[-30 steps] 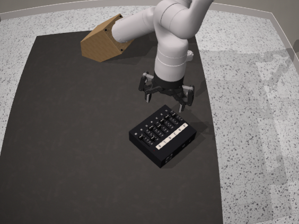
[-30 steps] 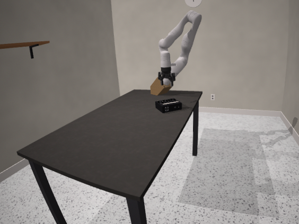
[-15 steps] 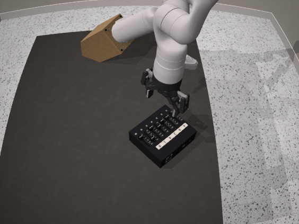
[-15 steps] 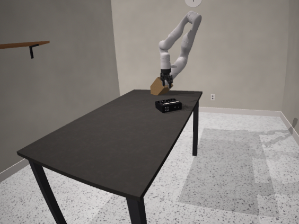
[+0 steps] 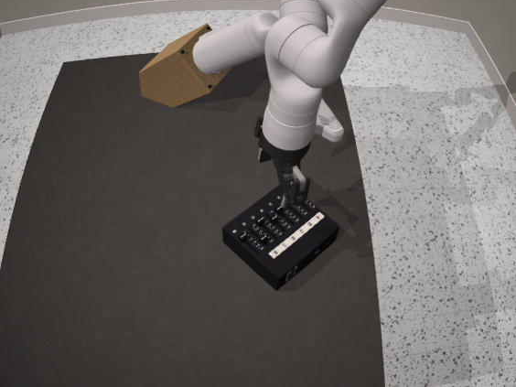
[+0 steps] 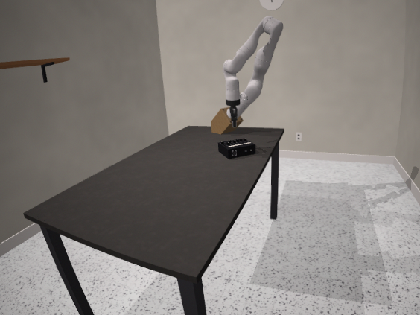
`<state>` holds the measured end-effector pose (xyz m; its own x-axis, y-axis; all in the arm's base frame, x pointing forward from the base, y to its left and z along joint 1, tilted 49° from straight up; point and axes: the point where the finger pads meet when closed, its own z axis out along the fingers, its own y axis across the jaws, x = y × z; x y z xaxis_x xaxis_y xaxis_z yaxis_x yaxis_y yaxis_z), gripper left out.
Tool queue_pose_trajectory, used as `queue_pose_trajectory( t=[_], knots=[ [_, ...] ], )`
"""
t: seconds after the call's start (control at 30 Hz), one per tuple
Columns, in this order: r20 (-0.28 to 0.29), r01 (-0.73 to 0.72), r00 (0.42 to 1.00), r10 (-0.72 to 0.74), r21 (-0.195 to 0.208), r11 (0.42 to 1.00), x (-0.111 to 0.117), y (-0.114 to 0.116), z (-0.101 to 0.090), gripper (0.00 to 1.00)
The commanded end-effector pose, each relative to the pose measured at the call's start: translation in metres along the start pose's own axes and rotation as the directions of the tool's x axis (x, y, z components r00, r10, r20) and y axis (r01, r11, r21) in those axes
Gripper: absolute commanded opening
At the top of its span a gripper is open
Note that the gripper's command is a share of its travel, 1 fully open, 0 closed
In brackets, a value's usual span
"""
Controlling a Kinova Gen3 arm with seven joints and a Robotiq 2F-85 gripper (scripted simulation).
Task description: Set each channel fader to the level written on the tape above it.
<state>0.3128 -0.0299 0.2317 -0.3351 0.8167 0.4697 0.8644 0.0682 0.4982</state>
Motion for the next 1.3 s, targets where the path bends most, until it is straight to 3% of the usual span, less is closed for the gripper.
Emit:
queue_pose_trajectory(
  t=[0.0,0.27,0.4,0.83,0.9,1.27],
  knots=[
    [-0.006,-0.058,0.998,0.058,0.021,0.998,0.004,-0.001,0.006,1.0],
    [0.016,-0.334,0.943,0.334,0.049,0.941,0.003,-0.008,0.014,1.0],
    [0.024,-0.398,0.918,0.397,0.054,0.916,0.003,-0.009,0.016,1.0],
    [0.083,-0.723,0.691,0.718,0.062,0.688,0.003,-0.019,0.027,1.0],
    [0.083,-0.723,0.691,0.718,0.062,0.688,0.003,-0.019,0.027,1.0],
    [0.122,-0.871,0.491,0.862,0.044,0.49,0.003,-0.024,0.033,1.0]
  ],
)
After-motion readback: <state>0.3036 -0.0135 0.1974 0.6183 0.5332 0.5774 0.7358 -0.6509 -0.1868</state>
